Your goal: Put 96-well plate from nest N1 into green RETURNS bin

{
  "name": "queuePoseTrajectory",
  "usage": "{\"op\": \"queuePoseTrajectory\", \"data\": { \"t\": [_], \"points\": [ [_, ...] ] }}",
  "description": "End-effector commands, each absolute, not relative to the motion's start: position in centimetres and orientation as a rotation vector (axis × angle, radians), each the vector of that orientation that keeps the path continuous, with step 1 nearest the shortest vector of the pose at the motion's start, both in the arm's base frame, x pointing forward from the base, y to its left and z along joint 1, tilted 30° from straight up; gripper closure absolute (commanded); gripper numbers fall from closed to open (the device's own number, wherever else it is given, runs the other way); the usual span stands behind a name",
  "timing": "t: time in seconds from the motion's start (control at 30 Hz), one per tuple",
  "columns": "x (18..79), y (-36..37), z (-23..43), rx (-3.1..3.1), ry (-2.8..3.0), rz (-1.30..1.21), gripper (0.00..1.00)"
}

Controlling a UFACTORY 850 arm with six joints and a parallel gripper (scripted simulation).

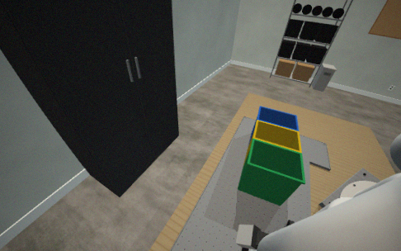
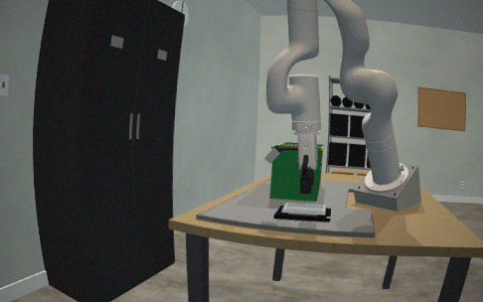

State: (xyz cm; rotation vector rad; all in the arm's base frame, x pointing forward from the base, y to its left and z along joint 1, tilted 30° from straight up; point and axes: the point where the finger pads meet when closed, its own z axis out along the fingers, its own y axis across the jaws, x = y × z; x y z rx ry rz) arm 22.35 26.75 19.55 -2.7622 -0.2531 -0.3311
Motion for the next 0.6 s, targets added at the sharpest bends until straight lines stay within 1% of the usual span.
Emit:
{"op": "queuePoseTrajectory", "data": {
  "t": [0.0, 0.57],
  "points": [
    [22.6, 27.2, 18.7, -2.668, -0.249, -0.413, 0.0],
    [23.2, 28.3, 16.6, -2.668, -0.249, -0.413, 0.0]
  ]
}}
